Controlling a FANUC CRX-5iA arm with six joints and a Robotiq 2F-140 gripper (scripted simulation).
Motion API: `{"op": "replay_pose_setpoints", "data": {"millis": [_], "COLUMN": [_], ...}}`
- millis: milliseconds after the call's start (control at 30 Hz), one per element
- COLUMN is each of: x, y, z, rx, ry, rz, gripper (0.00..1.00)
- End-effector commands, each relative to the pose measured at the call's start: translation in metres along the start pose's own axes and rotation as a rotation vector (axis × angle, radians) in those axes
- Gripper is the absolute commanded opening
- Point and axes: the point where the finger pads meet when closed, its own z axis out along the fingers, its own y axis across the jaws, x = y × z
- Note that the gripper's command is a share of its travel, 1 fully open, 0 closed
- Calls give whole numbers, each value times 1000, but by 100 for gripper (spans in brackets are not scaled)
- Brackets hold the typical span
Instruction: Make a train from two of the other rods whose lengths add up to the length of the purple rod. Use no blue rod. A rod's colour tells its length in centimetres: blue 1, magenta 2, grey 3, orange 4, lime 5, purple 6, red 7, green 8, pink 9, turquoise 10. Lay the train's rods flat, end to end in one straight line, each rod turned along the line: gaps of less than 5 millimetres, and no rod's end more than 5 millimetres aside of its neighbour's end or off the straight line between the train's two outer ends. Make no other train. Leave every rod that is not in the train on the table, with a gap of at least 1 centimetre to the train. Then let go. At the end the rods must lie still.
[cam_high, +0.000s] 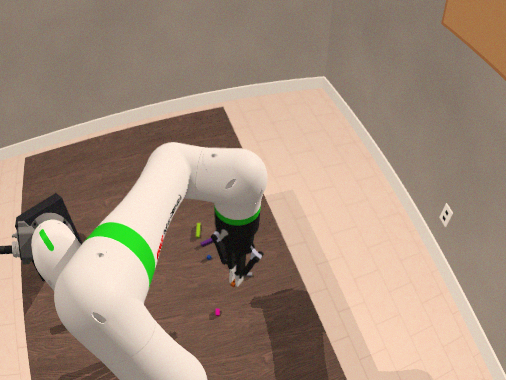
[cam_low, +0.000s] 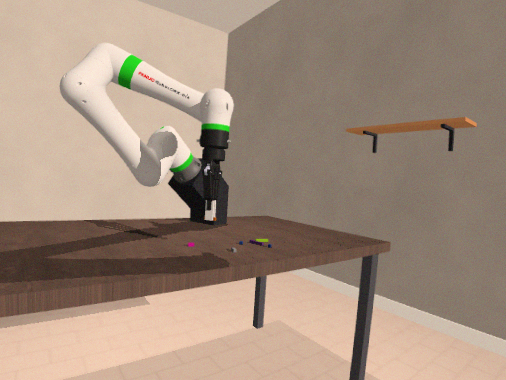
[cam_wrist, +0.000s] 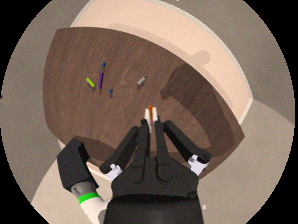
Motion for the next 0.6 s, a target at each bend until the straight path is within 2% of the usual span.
{"op": "replay_pose_setpoints", "data": {"millis": [0,133,200,567], "x": [0,-2,-13,-39], "y": [0,-2,-11,-31], "z": [0,0,-1,0], "rx": [0,0,0,0], "ry": [0,0,1,0], "rz": [0,-33,-179,-518], "gripper": [3,3,3,3]}}
